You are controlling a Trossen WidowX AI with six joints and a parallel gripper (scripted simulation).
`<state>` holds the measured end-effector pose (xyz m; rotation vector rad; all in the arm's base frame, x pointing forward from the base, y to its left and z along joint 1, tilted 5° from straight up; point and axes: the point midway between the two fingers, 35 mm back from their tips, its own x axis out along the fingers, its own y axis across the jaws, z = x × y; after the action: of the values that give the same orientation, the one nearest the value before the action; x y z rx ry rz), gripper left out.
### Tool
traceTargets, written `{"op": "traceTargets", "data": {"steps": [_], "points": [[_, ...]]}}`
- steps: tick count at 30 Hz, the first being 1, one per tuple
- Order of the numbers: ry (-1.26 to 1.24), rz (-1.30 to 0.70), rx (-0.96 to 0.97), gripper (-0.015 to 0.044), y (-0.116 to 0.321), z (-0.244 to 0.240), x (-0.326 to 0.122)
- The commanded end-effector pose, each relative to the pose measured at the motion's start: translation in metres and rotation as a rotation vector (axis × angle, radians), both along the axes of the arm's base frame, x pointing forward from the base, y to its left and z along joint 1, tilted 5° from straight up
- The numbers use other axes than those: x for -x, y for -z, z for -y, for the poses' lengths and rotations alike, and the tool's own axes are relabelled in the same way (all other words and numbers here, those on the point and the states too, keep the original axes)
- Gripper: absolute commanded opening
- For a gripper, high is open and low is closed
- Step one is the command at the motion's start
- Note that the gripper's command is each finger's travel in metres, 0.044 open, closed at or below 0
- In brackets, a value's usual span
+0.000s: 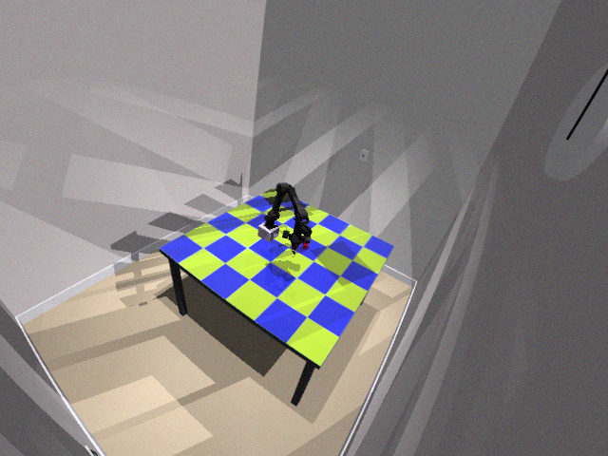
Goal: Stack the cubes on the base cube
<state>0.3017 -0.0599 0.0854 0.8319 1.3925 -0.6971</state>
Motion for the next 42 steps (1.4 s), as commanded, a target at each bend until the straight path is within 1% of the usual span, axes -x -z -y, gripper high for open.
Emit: {"op": "traceTargets", "data": {"steps": [1, 22, 42], "points": [[-0.068, 0.004, 0.007, 0.0105, 0.0, -0.014, -0.003], [-0.374, 0.022, 0.025, 0.0105, 0.0, -0.083, -0.008], [-0.665, 0.042, 0.039, 0.0105, 0.0, -0.148, 0.001]]}}
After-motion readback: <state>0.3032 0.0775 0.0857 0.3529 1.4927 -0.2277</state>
